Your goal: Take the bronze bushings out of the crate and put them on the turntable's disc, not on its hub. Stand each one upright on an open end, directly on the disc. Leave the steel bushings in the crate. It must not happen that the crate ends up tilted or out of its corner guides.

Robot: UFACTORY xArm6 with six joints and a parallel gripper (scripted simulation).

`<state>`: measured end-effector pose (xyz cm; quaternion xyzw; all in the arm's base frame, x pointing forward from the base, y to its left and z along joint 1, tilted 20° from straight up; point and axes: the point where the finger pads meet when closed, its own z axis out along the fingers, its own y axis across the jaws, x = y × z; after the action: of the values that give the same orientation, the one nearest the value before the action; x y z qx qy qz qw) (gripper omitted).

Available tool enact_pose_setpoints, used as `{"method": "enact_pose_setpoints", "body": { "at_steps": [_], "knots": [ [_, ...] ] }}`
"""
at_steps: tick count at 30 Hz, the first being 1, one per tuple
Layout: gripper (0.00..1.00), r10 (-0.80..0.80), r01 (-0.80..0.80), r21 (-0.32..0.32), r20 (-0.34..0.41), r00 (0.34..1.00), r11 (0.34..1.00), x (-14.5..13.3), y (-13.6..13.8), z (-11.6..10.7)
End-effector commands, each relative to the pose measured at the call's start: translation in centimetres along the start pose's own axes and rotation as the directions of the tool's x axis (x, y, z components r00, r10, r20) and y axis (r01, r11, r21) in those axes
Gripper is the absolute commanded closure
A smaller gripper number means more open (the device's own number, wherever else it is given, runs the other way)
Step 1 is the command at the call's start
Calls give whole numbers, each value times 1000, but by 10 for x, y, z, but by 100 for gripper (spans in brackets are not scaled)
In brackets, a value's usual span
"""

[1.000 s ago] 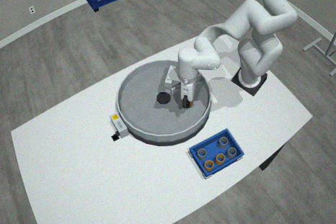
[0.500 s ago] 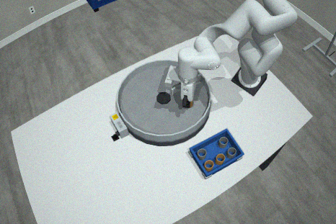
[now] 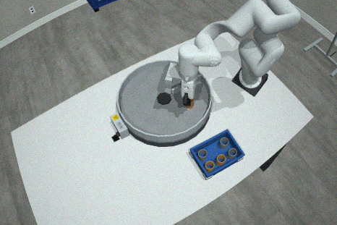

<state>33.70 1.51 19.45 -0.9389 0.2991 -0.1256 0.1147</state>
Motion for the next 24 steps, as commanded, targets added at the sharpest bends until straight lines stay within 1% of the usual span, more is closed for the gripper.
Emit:
{"method": "enact_pose_setpoints", "body": {
  "at_steps": [1,5,20,22,24],
  "knots": [
    [51,-1,1,3,-4,1000,1000,1,-1,-19],
    [51,-1,1,3,-4,1000,1000,1,-1,-28],
    [52,-1,1,3,-4,1000,1000,0,-2,-29],
    [52,-1,1,2,-3,1000,1000,-4,-7,-29],
    [52,-1,1,1,-3,1000,1000,-13,-19,-29]
  ]
}}
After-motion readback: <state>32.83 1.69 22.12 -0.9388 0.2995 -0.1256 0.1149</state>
